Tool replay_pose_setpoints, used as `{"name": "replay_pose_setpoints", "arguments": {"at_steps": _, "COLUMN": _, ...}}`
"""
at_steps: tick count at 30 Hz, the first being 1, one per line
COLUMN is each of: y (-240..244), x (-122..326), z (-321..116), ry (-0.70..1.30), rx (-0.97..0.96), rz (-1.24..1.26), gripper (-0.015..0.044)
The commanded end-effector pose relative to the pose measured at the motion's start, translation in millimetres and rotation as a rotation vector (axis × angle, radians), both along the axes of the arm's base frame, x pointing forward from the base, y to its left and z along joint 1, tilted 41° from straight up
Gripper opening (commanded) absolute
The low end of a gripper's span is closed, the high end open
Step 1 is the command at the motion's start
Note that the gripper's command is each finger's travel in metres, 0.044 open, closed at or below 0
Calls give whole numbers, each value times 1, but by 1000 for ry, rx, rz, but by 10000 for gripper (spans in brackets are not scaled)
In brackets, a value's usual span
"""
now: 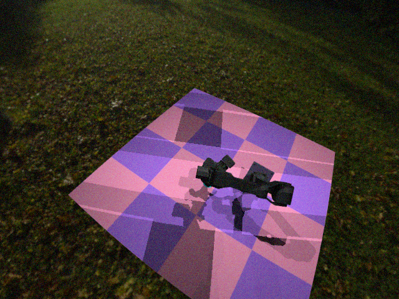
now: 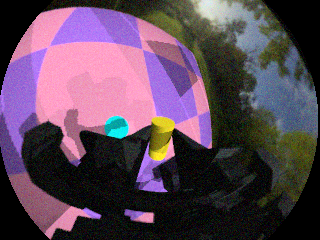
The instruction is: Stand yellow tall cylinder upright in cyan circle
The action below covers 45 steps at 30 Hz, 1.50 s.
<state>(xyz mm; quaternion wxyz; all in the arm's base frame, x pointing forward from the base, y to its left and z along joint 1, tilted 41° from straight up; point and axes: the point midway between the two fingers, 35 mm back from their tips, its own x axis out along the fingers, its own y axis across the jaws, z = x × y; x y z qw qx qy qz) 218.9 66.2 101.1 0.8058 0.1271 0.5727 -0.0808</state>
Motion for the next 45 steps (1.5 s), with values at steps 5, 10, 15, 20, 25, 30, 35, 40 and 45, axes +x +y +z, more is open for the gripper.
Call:
{"name": "replay_pose_setpoints", "arguments": {"at_steps": 5, "y": 0, "x": 0, "z": 1, "ry": -53, "rx": -20, "rz": -20, "gripper": 105}}
{"name": "replay_pose_setpoints", "arguments": {"at_steps": 10, "y": 0, "x": 1, "z": 1, "ry": -82, "rx": -32, "rz": -31, "gripper": 105}}
{"name": "replay_pose_setpoints", "arguments": {"at_steps": 15, "y": 0, "x": 1, "z": 2, "ry": -113, "rx": -42, "rz": -42, "gripper": 105}}
{"name": "replay_pose_setpoints", "arguments": {"at_steps": 20, "y": 1, "x": 2, "z": 3, "ry": -144, "rx": -50, "rz": -54, "gripper": 105}}
{"name": "replay_pose_setpoints", "arguments": {"at_steps": 25, "y": 1, "x": 2, "z": 4, "ry": -175, "rx": -57, "rz": -66, "gripper": 105}}
{"name": "replay_pose_setpoints", "arguments": {"at_steps": 30, "y": 2, "x": 3, "z": 5, "ry": -207, "rx": -62, "rz": -78, "gripper": 105}}
{"name": "replay_pose_setpoints", "arguments": {"at_steps": 35, "y": 2, "x": 3, "z": 6, "ry": -239, "rx": -67, "rz": -91, "gripper": 105}}
{"name": "replay_pose_setpoints", "arguments": {"at_steps": 40, "y": 3, "x": 3, "z": 7, "ry": -271, "rx": -69, "rz": -104, "gripper": 105}}
{"name": "replay_pose_setpoints", "arguments": {"at_steps": 45, "y": 3, "x": 4, "z": 9, "ry": -304, "rx": -70, "rz": -117, "gripper": 105}}
